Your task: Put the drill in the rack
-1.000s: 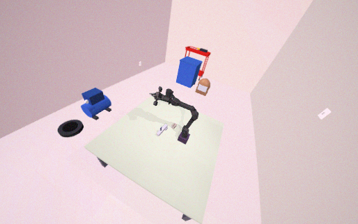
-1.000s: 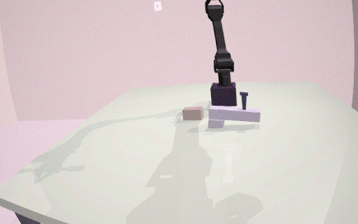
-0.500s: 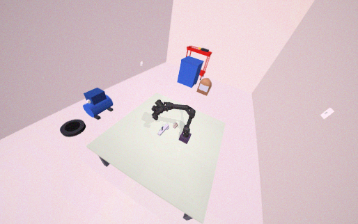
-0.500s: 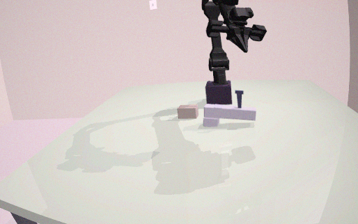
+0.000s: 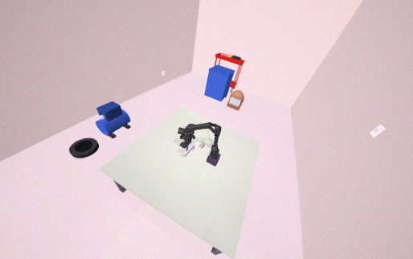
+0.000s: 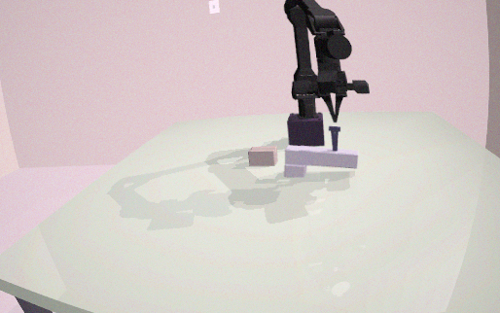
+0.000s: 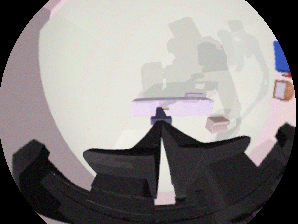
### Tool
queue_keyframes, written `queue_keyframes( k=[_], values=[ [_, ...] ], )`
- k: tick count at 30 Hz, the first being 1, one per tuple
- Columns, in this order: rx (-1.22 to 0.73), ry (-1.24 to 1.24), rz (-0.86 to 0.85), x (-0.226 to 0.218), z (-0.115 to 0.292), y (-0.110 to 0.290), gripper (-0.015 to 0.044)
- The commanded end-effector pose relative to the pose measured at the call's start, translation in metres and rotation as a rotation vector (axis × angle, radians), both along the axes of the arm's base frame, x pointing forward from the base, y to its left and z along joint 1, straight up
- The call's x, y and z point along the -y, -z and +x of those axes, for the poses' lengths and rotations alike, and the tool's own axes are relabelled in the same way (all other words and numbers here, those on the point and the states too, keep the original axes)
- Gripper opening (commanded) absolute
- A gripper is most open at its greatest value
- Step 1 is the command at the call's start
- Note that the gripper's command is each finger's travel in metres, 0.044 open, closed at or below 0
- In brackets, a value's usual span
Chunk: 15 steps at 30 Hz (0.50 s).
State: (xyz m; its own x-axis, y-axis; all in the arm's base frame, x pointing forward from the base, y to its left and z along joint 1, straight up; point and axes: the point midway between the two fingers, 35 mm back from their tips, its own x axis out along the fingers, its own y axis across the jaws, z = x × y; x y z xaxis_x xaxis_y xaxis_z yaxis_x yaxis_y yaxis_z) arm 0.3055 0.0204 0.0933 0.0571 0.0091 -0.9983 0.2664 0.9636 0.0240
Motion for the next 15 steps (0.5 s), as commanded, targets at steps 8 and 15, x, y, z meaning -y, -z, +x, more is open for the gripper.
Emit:
queue_keyframes(
  k=[8,15],
  values=[
    [-0.019,0.015,-0.004,0.000,-0.003,0.008,0.0000],
    [-0.022,0.017,-0.005,0.001,-0.006,0.017,0.0000]
  ],
)
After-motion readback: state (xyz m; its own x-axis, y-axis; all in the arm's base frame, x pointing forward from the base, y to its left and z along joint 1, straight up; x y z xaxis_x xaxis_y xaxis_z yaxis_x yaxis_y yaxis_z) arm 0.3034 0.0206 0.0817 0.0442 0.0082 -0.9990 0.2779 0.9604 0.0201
